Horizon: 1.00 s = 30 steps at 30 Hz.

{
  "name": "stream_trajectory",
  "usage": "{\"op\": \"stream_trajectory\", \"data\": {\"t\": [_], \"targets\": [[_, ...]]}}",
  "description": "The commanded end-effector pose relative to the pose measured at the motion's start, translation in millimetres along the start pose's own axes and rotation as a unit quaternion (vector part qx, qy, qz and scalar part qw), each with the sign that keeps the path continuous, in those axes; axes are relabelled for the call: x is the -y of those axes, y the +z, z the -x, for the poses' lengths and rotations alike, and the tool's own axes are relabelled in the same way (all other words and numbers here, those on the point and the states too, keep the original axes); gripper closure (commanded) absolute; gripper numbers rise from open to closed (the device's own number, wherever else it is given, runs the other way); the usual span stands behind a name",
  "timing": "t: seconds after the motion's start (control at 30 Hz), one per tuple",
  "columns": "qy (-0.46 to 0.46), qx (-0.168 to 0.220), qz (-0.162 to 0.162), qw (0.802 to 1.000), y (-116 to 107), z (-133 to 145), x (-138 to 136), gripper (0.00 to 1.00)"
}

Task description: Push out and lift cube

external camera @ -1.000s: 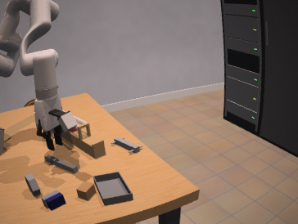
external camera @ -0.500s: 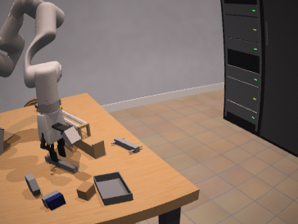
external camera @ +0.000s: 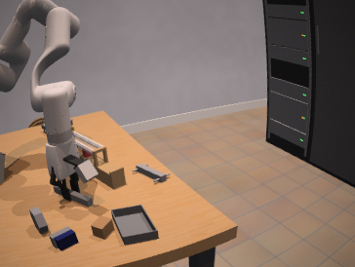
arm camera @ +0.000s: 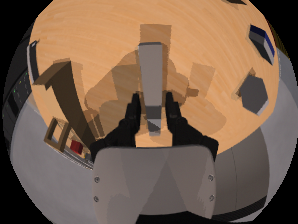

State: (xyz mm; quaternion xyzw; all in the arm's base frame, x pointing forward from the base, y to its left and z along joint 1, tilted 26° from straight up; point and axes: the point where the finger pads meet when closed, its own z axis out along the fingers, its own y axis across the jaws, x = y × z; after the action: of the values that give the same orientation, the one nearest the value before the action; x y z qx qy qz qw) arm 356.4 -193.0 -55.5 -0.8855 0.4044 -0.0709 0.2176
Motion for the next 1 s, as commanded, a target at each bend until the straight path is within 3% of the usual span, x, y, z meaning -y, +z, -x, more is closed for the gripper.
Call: {"op": "stream_trajectory", "data": {"t": [0.0,0.27,0.3,0.97], "targets": [[0.0,-0.002,-0.001,1.0,1.2,-1.9,0.4,0.62],[0.0,-0.002,-0.001,1.0,1.2,-1.9,0.4,0.62],[0.0,-0.002,-0.001,1.0,1.2,-1.9,0.4,1.0],[0.0,-0.002,-0.001,1.0,1.2,-1.9,0.4,1.0]]}}
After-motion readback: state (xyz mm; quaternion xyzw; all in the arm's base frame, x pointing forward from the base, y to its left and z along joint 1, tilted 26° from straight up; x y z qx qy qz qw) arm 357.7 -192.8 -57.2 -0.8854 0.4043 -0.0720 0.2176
